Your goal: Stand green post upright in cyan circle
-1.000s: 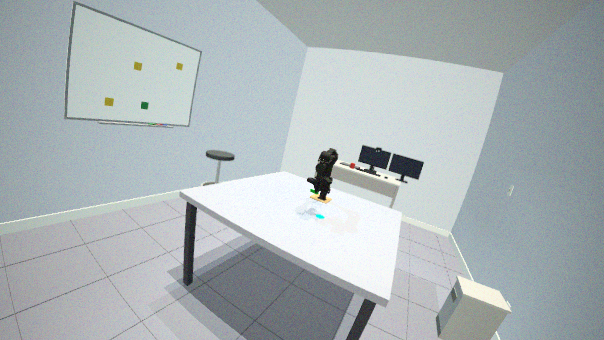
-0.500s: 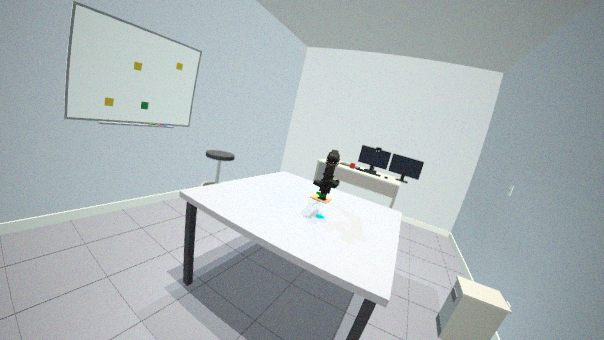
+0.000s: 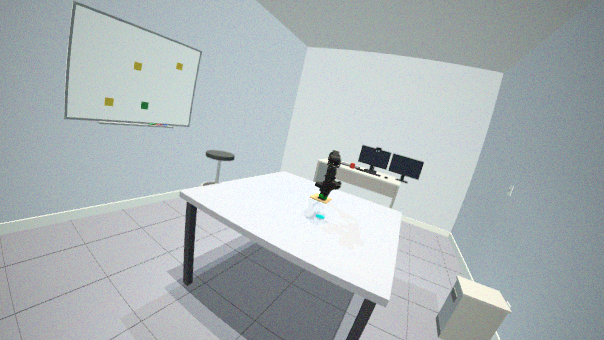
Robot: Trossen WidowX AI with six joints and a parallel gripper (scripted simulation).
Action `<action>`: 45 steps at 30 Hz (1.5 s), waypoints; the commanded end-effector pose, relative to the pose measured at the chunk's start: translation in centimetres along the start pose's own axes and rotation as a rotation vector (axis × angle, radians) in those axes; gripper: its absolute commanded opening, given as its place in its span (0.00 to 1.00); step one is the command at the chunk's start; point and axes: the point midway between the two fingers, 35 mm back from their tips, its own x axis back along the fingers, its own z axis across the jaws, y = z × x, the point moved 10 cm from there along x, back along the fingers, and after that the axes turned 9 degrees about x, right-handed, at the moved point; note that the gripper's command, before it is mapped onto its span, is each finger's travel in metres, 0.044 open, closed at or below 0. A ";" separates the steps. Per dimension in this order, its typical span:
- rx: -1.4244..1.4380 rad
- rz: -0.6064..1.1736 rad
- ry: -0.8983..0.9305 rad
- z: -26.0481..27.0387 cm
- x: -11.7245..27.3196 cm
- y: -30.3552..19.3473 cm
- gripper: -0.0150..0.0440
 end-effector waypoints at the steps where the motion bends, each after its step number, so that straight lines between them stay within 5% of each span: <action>1: -0.018 -0.029 -0.001 -0.2 -0.3 -0.1 0.29; 45: -0.158 -0.340 -0.060 -2.4 -3.2 -1.5 0.29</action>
